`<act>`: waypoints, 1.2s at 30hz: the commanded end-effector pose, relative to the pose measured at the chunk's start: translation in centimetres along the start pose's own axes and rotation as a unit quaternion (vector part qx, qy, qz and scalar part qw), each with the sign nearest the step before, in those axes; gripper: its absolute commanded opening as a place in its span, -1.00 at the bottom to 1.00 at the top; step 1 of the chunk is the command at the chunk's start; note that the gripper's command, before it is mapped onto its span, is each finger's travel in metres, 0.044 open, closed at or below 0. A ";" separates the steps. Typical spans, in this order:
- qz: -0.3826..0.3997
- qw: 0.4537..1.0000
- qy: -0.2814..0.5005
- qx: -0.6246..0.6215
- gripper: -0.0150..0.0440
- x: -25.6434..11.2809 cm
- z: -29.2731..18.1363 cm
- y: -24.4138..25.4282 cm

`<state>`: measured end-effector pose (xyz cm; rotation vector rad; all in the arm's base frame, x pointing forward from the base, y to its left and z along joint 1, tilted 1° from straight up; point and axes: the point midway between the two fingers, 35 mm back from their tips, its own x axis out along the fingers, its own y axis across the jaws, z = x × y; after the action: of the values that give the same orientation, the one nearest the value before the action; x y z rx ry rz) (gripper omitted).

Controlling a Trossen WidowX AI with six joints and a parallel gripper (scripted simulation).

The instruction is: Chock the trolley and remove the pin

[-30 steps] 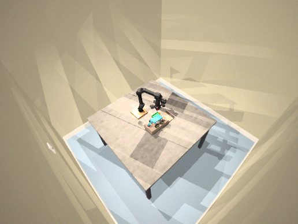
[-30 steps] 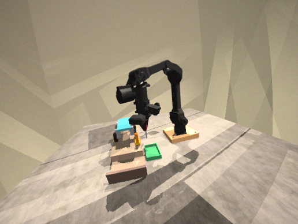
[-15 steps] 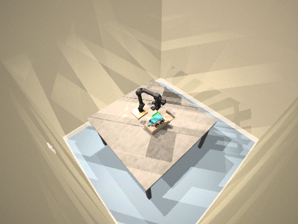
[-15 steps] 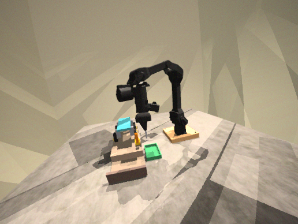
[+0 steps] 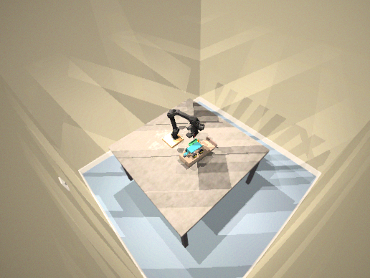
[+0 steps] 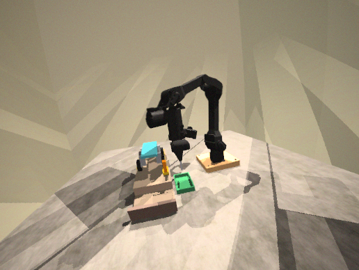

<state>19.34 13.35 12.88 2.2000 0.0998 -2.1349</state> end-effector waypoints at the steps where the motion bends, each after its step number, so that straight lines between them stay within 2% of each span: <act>1: -0.009 1.000 0.003 -0.005 -0.49 0.1 0.1 -0.1; 11: -0.083 0.997 0.003 -0.004 -0.49 2.8 0.0 -1.0; 24: -0.091 0.996 0.004 -0.004 -0.49 6.3 0.0 -2.9; 31: -0.090 0.996 0.004 -0.004 0.13 6.3 0.0 -2.6; 36: -0.090 0.996 0.004 -0.004 0.15 6.5 0.0 -2.2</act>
<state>19.31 15.63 6.45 2.2755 0.3088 -2.2130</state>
